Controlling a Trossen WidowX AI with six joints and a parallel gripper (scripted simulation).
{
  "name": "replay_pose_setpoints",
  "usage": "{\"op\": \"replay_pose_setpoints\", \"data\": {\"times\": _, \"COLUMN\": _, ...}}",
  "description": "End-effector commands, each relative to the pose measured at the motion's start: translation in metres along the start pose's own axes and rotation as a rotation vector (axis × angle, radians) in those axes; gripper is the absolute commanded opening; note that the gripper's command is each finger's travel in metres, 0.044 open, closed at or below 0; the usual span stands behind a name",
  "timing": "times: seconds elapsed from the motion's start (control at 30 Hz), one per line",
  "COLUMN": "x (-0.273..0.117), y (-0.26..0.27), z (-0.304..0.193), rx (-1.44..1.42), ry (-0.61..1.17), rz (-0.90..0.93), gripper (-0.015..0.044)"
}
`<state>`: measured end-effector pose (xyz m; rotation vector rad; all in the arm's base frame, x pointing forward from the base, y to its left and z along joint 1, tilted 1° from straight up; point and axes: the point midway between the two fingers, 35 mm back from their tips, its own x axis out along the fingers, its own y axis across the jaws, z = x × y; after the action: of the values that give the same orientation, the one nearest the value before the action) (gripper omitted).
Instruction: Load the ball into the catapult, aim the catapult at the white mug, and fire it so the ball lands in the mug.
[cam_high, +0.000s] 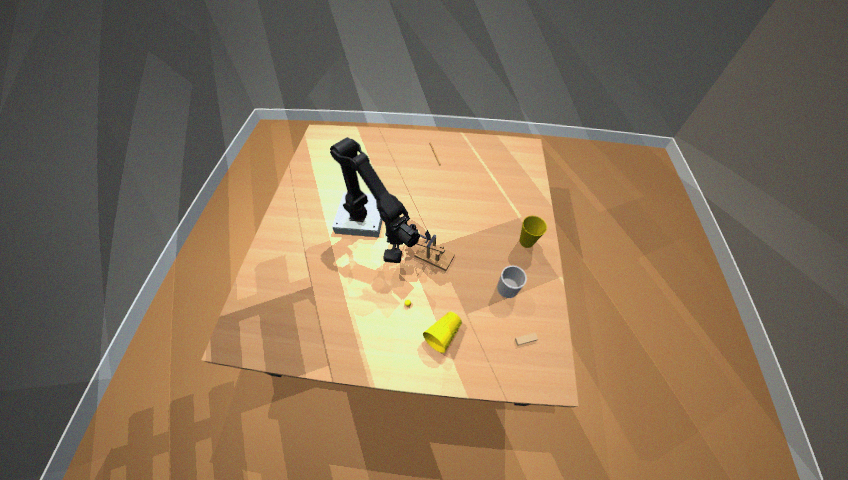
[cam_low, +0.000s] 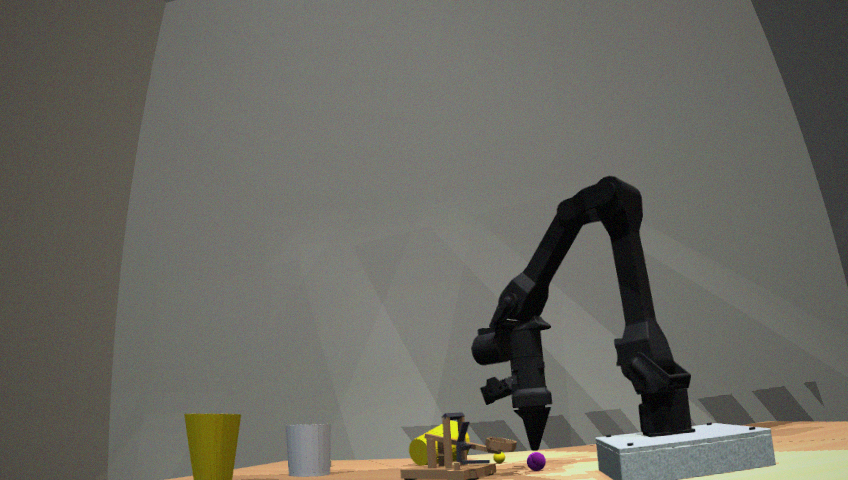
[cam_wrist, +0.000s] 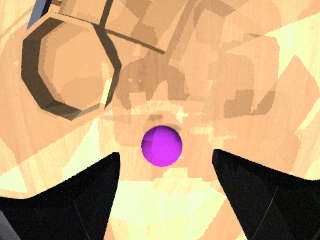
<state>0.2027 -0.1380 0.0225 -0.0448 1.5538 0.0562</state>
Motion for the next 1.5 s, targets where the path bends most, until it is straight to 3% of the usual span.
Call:
{"op": "replay_pose_setpoints", "data": {"times": 0.0, "x": 0.008, "y": 0.001, "z": -0.001, "rx": -0.003, "ry": 0.005, "rz": 0.003, "gripper": 0.03}}
{"op": "replay_pose_setpoints", "data": {"times": 0.47, "x": 0.028, "y": 0.002, "z": -0.002, "rx": -0.003, "ry": 0.005, "rz": 0.003, "gripper": 0.03}}
{"op": "replay_pose_setpoints", "data": {"times": 0.67, "x": 0.028, "y": 0.002, "z": -0.002, "rx": -0.003, "ry": 0.005, "rz": 0.003, "gripper": 0.0142}}
{"op": "replay_pose_setpoints", "data": {"times": 0.9, "x": 0.028, "y": 0.002, "z": -0.002, "rx": -0.003, "ry": 0.005, "rz": 0.003, "gripper": 0.0096}}
{"op": "replay_pose_setpoints", "data": {"times": 1.03, "x": 0.023, "y": -0.007, "z": -0.002, "rx": -0.008, "ry": -0.012, "rz": -0.036, "gripper": 0.0}}
{"op": "replay_pose_setpoints", "data": {"times": 1.47, "x": -0.046, "y": -0.009, "z": 0.001, "rx": -0.006, "ry": -0.005, "rz": -0.02, "gripper": 0.0}}
